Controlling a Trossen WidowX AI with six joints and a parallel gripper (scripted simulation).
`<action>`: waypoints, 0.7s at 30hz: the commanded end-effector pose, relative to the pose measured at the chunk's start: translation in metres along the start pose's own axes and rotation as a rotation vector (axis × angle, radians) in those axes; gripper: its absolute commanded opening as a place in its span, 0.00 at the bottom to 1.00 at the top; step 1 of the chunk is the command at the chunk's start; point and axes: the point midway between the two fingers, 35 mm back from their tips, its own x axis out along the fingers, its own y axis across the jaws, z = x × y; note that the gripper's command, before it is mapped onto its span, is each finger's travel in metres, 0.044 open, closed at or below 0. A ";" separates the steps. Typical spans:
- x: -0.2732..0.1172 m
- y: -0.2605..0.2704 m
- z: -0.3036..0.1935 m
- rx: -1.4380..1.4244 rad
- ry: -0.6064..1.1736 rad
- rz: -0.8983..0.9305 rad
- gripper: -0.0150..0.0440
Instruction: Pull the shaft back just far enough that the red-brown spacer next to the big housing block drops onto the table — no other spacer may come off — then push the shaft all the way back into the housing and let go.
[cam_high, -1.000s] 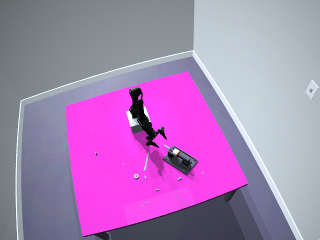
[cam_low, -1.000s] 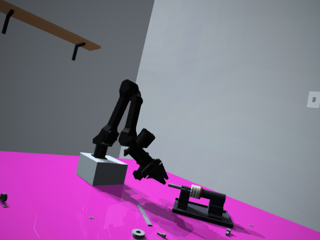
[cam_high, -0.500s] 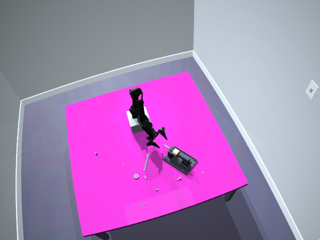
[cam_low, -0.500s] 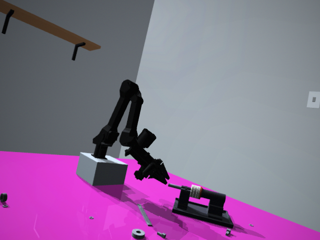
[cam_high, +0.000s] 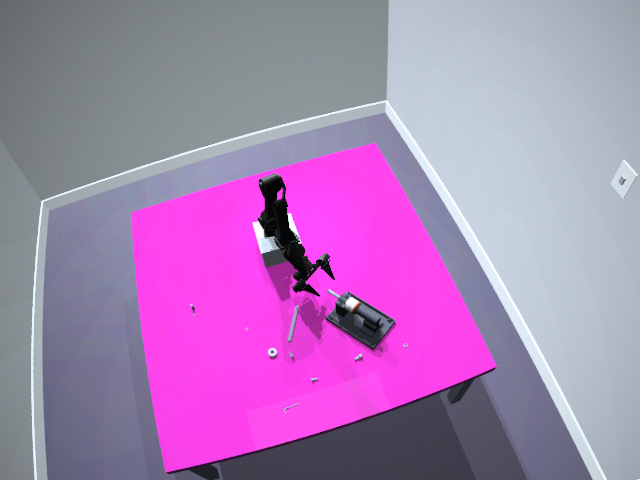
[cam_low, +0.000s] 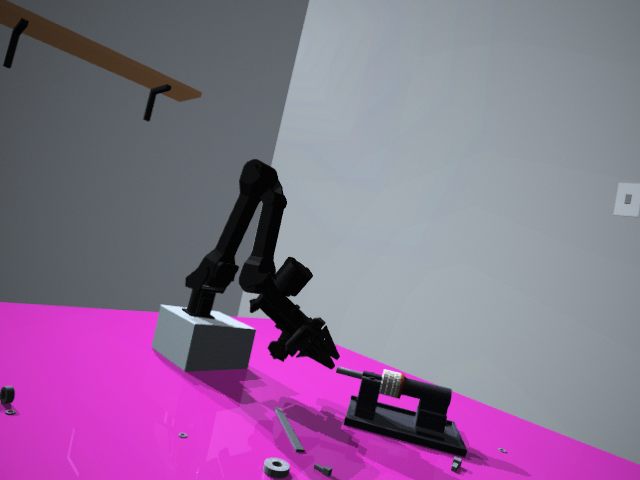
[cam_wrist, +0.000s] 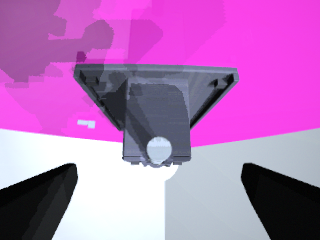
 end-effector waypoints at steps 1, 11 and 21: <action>0.002 0.001 0.000 0.004 -0.001 0.004 1.00; 0.016 0.002 -0.002 0.004 0.000 0.004 1.00; 0.032 0.002 -0.002 0.004 0.001 0.004 1.00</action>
